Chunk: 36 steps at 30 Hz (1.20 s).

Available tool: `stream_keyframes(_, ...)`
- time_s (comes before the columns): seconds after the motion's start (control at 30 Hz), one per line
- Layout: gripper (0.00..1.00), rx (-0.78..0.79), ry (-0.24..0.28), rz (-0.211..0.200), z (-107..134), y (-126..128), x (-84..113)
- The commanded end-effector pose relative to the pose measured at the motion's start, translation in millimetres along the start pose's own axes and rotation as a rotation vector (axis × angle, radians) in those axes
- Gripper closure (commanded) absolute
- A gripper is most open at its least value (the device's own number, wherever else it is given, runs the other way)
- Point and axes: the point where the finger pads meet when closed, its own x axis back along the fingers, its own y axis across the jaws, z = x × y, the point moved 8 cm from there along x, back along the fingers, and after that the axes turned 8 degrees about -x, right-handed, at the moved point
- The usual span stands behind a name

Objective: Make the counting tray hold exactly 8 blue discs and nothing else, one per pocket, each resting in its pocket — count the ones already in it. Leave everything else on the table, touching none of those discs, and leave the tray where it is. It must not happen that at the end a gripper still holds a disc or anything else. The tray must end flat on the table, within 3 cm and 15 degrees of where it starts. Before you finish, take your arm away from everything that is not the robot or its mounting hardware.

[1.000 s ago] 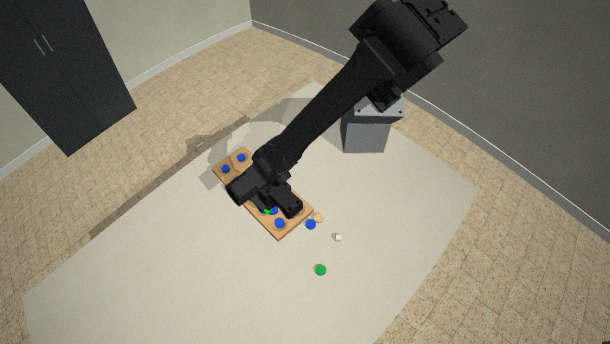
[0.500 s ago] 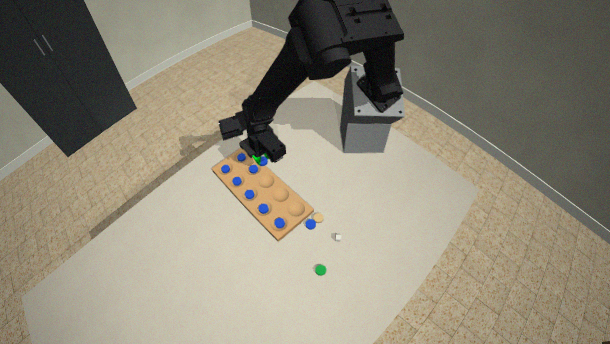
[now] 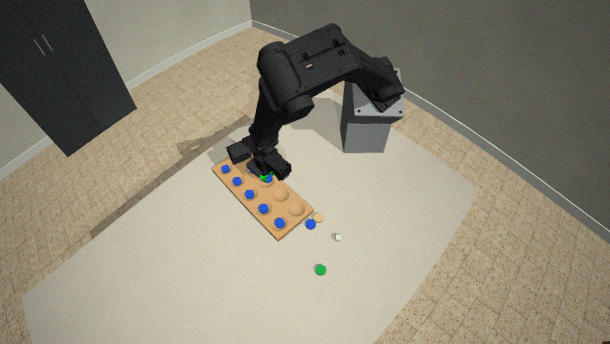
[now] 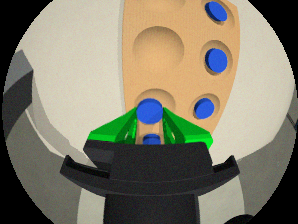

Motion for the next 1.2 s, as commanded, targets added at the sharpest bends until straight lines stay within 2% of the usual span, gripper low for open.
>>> stream_keyframes(0.0, 1.0, -0.008, 0.008, 0.043, 0, -14, 6.4)
stream_keyframes(0.07, 1.0, -0.001, 0.007, 0.044, -3, -16, 4.7)
stream_keyframes(0.1, 1.0, -0.007, 0.002, 0.02, -2, -8, -4.4)
stream_keyframes(0.13, 1.0, -0.012, 0.002, 0.014, -1, -6, -7.8)
stream_keyframes(0.47, 1.0, -0.012, 0.001, 0.013, -1, -7, -18.7)
stream_keyframes(1.17, 1.0, -0.012, 0.001, 0.013, -1, -7, -22.3)
